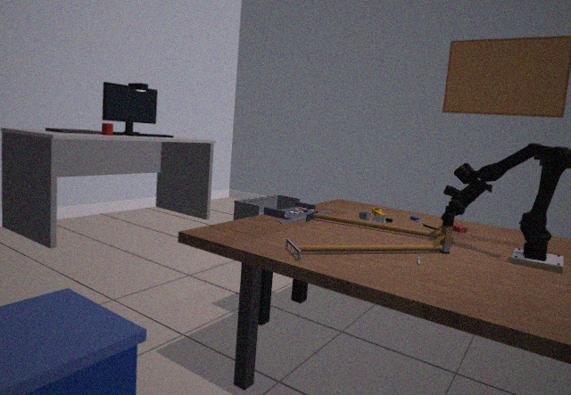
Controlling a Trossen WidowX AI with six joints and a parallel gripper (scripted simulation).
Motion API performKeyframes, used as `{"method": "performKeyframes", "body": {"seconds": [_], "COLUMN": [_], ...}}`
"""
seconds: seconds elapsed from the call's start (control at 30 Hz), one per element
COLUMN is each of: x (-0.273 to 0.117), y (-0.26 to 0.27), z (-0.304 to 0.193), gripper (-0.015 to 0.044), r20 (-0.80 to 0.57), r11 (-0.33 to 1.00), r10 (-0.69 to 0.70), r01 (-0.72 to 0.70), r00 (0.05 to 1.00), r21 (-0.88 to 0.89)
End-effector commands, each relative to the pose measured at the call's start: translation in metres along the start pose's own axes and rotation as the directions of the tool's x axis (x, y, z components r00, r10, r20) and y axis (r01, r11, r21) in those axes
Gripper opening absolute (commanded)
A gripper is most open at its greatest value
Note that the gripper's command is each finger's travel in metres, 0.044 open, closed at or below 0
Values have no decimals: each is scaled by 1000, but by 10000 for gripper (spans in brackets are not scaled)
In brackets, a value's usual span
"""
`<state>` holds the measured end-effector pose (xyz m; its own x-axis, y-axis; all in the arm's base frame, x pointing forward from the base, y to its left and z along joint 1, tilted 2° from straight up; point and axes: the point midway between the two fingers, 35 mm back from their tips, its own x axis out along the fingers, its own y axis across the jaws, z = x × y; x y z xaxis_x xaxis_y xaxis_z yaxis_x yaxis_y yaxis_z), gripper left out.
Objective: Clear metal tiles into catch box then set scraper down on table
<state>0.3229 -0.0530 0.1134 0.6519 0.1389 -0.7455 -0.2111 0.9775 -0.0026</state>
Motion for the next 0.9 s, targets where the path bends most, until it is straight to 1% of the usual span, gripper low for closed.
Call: {"method": "performKeyframes", "body": {"seconds": [0.0,0.87], "x": [-1,-3], "y": [-9,-41], "z": [2,1], "gripper": [0,0], "r20": [2,0], "r11": [1000,996], "r10": [-20,-63], "r01": [20,63], "r00": [1000,998], "r21": [5,56]}}
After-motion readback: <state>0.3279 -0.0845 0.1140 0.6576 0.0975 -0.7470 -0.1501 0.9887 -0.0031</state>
